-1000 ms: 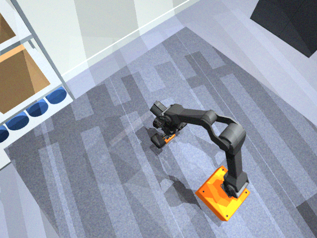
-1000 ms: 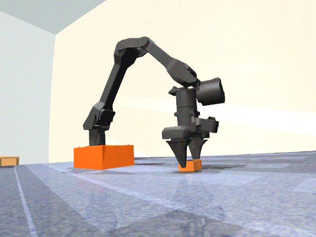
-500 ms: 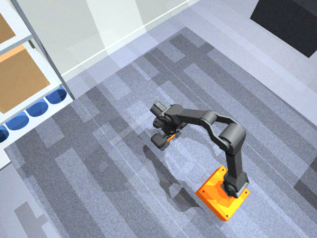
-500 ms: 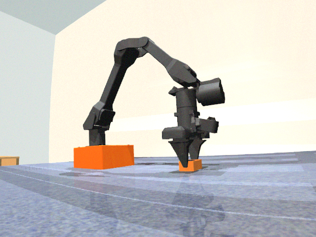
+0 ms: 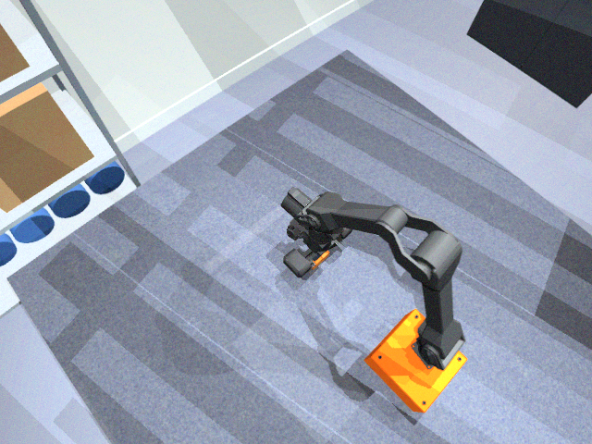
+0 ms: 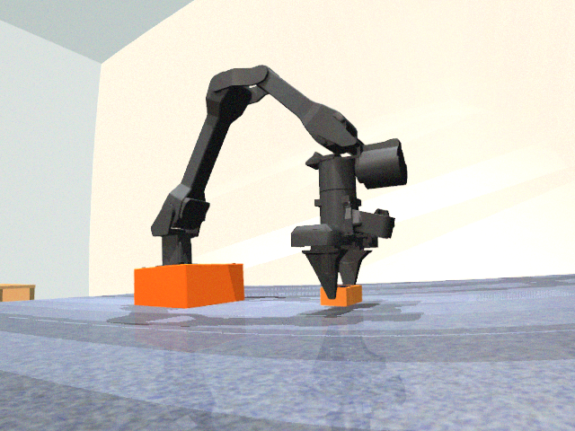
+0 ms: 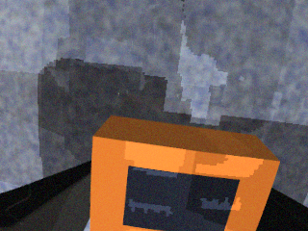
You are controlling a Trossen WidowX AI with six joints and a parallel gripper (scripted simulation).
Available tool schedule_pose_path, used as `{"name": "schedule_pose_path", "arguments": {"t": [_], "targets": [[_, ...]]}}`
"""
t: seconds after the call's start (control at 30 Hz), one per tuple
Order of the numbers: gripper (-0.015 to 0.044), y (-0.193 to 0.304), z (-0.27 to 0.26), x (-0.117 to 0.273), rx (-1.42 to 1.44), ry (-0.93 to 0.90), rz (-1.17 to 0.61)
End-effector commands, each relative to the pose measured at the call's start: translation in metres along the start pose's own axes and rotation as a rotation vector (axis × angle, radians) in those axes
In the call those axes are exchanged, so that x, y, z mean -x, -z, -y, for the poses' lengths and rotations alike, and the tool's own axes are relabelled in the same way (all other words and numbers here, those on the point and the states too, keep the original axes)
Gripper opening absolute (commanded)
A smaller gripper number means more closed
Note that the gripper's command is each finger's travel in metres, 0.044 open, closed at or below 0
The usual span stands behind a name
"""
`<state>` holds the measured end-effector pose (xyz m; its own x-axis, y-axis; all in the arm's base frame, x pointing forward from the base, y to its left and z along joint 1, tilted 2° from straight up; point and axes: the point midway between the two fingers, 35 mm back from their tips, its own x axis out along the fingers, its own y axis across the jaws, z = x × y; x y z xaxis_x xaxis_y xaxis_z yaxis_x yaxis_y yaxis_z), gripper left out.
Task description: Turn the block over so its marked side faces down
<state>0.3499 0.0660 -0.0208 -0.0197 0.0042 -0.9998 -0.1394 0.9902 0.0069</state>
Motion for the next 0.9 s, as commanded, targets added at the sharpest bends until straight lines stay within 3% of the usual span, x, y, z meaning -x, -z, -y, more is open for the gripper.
{"name": "schedule_pose_path", "arguments": {"t": [0.0,0.17,0.87], "targets": [[0.0,-0.005,0.0,0.02,0.005,0.0,0.028],[0.0,-0.006,0.0,0.02,0.005,0.001,0.038],[0.0,-0.008,0.0,0.007,0.007,0.002,0.368]]}}
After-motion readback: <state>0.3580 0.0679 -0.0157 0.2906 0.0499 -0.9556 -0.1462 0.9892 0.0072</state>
